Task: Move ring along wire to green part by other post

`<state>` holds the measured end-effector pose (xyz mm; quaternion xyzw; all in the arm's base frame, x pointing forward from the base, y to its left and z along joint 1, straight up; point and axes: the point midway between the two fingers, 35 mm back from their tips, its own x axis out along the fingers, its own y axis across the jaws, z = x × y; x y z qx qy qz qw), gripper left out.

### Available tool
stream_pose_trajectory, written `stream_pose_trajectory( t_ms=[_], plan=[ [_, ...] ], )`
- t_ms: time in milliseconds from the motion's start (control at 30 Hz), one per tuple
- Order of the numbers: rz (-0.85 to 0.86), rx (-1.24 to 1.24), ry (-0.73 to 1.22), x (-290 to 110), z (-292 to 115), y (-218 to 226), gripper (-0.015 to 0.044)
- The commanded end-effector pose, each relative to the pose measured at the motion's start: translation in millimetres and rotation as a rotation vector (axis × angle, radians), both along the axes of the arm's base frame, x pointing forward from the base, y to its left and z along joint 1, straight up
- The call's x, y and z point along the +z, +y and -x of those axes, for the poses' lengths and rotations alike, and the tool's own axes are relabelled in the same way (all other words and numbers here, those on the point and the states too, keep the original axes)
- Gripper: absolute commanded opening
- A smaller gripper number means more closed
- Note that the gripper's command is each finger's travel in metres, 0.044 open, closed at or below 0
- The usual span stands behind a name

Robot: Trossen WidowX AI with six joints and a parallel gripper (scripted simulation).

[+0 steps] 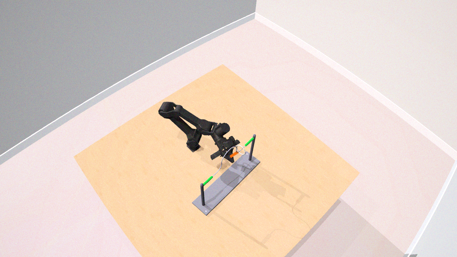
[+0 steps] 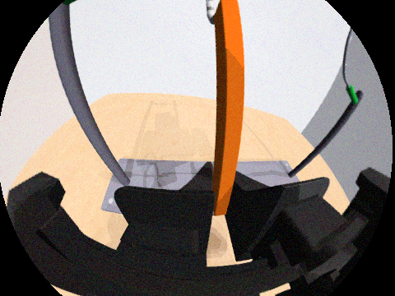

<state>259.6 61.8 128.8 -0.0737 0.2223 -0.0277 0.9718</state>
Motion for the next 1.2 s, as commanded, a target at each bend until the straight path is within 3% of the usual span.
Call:
stream_pose_trajectory(
  t_ms=[0, 1167],
  plan=[
    [-0.051, -0.004, 0.006, -0.3, 0.2, 11.4, -0.0150],
    [-0.115, -0.004, 0.006, -0.6, 4.3, 55.0, -0.0150]
  ],
)
